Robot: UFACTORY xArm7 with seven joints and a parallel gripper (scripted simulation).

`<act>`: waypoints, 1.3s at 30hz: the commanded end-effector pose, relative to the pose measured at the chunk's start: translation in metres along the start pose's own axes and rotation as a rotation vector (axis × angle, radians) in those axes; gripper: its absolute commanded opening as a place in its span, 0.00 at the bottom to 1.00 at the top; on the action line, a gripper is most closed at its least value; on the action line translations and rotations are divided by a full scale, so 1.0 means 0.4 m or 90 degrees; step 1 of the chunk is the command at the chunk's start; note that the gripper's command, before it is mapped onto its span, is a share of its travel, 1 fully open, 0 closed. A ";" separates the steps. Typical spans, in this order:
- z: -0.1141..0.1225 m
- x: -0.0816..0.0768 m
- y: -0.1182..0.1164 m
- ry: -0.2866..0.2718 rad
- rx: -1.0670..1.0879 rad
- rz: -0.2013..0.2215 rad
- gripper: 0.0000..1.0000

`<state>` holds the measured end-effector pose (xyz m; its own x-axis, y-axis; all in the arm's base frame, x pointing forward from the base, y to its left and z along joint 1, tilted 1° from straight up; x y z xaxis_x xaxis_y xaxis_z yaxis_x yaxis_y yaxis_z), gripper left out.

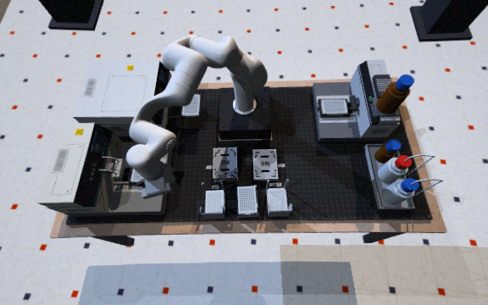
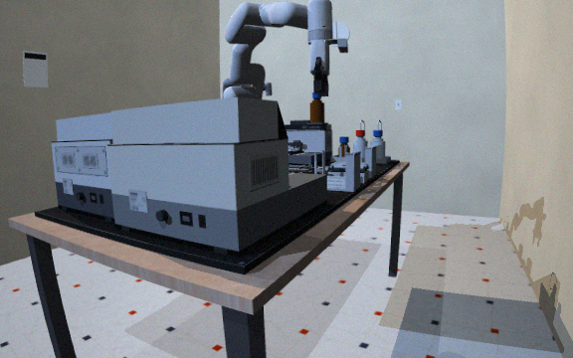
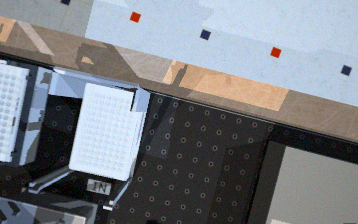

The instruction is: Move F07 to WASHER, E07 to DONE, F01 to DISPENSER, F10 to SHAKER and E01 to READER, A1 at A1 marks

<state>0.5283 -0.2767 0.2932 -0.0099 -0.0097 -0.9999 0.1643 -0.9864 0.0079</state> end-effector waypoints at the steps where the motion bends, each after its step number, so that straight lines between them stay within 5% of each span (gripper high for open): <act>1: 0.014 0.000 -0.030 0.006 0.000 0.004 1.00; 39: 0.144 0.076 -0.270 0.006 0.000 0.004 1.00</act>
<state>0.4590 -0.1881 0.2628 -0.0076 -0.0110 -0.9999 0.1651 -0.9862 0.0096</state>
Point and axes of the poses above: the point where the finger pads meet when closed, its own x axis out along the fingers, its own y axis across the jaws, z = x × y, the point moved 6 cm from there along -x, back along the fingers, and after that the axes turned 6 degrees about x, right-handed, at the moved point
